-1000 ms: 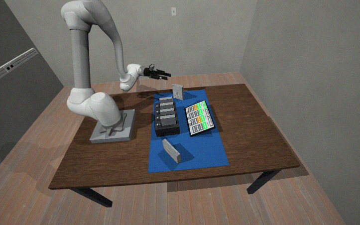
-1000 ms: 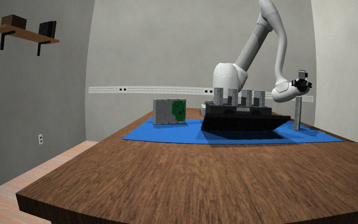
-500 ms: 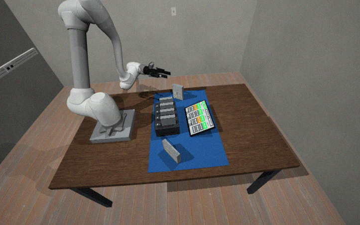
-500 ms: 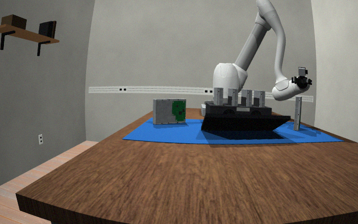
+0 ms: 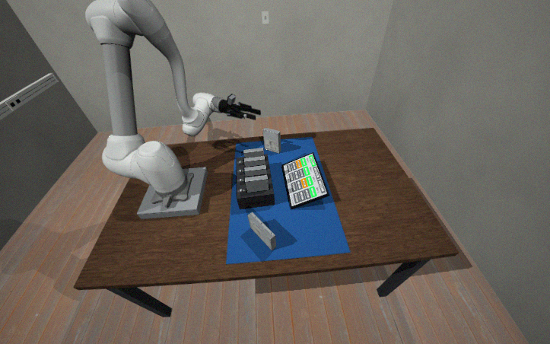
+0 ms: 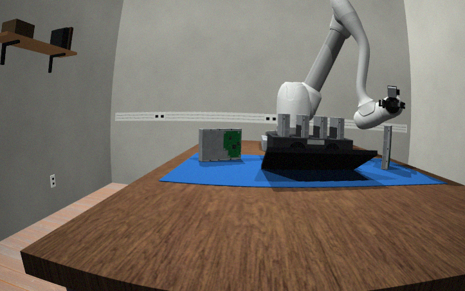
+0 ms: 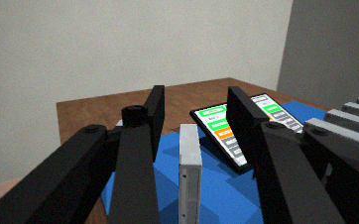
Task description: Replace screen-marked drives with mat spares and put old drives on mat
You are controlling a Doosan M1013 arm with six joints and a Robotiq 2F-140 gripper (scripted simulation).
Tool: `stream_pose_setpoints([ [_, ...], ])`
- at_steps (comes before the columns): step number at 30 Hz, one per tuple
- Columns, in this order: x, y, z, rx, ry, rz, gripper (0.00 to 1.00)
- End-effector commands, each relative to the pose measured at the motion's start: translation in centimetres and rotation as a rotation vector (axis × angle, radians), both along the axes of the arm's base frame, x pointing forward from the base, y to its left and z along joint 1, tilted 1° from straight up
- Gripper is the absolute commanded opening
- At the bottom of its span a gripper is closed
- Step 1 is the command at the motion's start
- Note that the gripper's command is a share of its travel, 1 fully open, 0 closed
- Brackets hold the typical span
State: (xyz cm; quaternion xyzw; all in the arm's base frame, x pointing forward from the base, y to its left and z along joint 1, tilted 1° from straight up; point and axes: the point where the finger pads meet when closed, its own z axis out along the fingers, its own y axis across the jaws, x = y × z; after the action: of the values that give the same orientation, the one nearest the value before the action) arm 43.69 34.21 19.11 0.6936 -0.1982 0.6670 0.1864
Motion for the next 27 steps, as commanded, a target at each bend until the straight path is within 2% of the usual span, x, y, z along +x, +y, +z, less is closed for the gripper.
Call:
stream_pose_setpoints([
  [1, 0.04, -0.06, 0.03, 0.023, 0.037, -0.002, 0.40],
  [3, 0.04, -0.07, 0.03, 0.034, 0.056, -0.002, 0.40],
  [14, -0.01, -0.01, 0.01, 0.171, 0.278, 0.002, 0.40],
  [27, -0.02, 0.02, 0.02, 0.198, 0.322, 0.003, 0.40],
])
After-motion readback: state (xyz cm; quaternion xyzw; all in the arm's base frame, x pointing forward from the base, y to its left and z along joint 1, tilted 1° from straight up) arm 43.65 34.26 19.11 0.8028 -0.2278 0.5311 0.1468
